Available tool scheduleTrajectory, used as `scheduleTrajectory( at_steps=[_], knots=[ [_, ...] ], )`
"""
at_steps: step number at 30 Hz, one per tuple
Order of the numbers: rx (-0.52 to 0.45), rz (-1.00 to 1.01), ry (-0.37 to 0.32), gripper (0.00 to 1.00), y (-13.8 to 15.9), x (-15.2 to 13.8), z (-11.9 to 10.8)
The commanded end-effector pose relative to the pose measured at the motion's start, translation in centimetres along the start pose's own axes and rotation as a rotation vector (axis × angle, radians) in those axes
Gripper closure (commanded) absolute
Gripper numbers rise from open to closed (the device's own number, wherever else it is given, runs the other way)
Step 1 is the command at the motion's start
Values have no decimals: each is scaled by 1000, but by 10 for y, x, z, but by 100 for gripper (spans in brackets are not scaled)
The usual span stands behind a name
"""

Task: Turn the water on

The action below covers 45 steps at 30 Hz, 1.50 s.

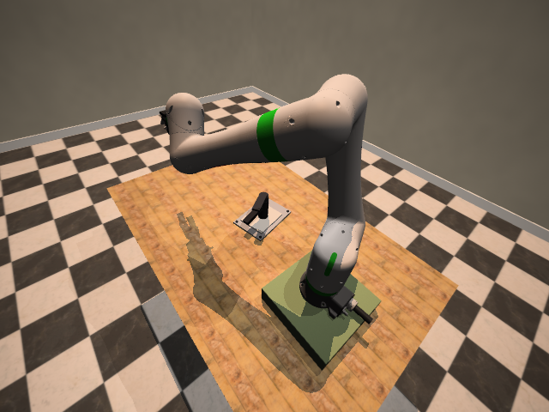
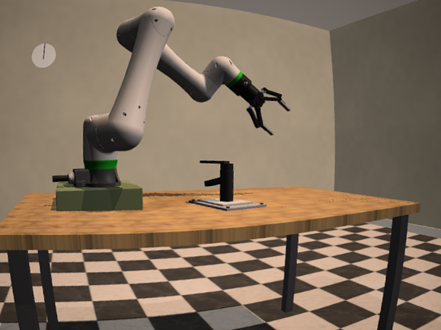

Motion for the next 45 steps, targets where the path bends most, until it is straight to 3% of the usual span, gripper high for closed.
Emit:
scheduleTrajectory(
  at_steps=[1,6,10,12,25,27,28,42,44,45],
  knots=[
    [-59,-34,-44,0,38,-8,-11],
    [-105,-68,-98,0,71,-21,-24],
    [-111,-73,-105,0,75,-23,-25],
    [-141,-105,-163,0,101,-38,-38],
    [-165,-205,-357,0,158,-93,-79],
    [-165,-205,-357,0,158,-93,-79],
    [-157,-229,-403,0,167,-107,-90],
    [-43,-358,-630,0,191,-179,-147],
    [-43,-358,-630,0,191,-179,-147],
    [-3,-388,-675,0,192,-195,-161]
  ],
)
Point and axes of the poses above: the point where the finger pads meet when closed, its own z axis out along the fingers, its own x axis across the jaws, y = z × x, the point moved 5 cm from there along -z, back along the fingers, and after that the axes turned 2 degrees about z, right-handed, at the moved point
